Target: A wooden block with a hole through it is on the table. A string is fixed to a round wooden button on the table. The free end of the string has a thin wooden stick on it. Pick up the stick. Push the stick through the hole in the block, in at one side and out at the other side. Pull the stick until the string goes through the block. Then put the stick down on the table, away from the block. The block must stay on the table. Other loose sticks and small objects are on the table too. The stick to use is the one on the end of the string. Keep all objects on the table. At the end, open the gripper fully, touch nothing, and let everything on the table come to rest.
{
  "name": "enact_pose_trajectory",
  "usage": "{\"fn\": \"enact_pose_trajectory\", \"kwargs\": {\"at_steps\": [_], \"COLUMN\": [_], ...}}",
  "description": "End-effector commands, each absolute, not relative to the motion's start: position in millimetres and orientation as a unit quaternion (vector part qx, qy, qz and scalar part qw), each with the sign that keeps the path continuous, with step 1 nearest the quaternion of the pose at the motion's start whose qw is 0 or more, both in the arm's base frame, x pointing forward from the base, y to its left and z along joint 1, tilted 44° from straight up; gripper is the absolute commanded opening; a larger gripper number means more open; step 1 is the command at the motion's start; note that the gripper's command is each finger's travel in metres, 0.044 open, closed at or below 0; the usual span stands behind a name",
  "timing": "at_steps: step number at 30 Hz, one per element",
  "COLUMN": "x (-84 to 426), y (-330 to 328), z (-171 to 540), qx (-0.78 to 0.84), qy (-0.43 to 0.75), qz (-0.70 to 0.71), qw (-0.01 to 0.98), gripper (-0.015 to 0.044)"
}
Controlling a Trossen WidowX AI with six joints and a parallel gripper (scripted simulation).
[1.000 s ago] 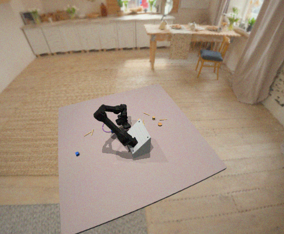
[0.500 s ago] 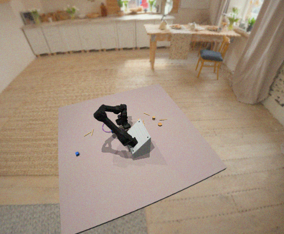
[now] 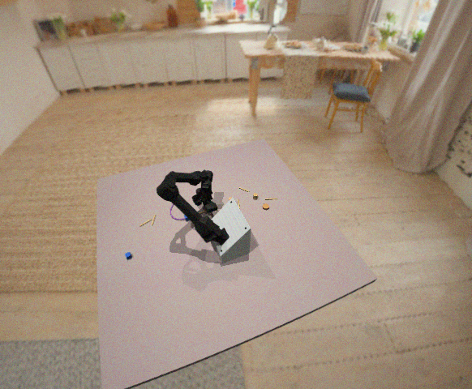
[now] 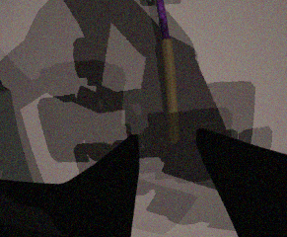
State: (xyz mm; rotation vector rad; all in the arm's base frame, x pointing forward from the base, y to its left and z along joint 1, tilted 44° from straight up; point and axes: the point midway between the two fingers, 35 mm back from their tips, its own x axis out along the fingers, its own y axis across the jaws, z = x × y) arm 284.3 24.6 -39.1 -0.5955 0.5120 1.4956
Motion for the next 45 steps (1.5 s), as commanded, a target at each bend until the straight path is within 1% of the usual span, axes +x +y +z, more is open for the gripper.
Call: {"fn": "enact_pose_trajectory", "kwargs": {"at_steps": [1,7,13,16,18,45], "x": [288.3,287.9,289.9,288.9,287.9,288.1], "y": [-12.0,-13.7,-11.5,-25.6,-31.9,-29.5], "z": [0.1,2.2,-2.5,12.4,19.7,15.4], "qx": [-0.280,-0.280,-0.277,-0.277,-0.277,-0.272], "qy": [0.219,0.218,0.218,0.219,0.218,0.219], "qz": [0.651,0.651,0.648,0.649,0.649,0.649], "qw": [0.671,0.671,0.675,0.674,0.674,0.676], "gripper": [0.0210,0.0210,0.0367,0.0440,0.0440,0.0440]}}
